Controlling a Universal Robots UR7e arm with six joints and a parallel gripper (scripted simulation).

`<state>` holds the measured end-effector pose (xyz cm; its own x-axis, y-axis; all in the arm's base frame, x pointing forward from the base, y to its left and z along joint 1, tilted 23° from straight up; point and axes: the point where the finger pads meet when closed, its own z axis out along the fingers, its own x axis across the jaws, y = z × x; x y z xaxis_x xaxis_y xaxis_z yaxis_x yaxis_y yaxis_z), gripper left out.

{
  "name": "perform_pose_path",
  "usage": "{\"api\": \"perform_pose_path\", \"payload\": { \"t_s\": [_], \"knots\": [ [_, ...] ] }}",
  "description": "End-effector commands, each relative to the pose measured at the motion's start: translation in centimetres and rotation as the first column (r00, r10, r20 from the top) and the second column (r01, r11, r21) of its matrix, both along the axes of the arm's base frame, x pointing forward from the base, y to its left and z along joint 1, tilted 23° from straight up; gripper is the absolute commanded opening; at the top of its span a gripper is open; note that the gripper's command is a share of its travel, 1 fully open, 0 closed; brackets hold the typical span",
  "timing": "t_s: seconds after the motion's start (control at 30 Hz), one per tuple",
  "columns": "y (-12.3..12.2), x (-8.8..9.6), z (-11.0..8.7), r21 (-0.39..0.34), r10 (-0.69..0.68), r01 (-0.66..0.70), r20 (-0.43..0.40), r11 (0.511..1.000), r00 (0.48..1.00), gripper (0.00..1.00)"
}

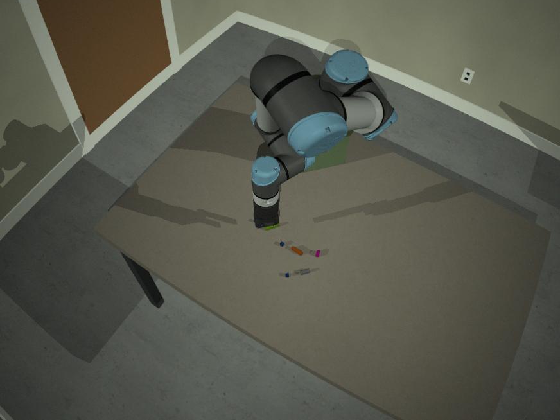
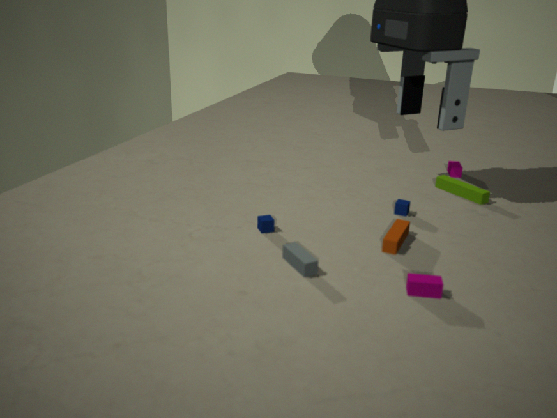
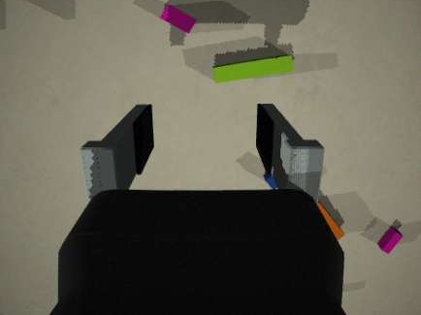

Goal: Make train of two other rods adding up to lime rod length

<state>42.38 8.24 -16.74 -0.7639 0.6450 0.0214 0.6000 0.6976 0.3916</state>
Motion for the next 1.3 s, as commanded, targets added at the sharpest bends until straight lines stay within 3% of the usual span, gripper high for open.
{"api": "perform_pose_path", "payload": {
  "t_s": [0.0,0.8,1.27],
  "knots": [
    [-0.02,0.03,0.03,0.000,0.000,0.000,0.001,1.000,1.000,1.00],
    [0.07,-0.01,0.05,0.003,-0.014,0.014,-0.004,1.000,1.000,1.00],
    [0.92,-0.34,0.23,0.031,-0.133,0.135,-0.047,0.990,0.990,1.00]
  ]
}}
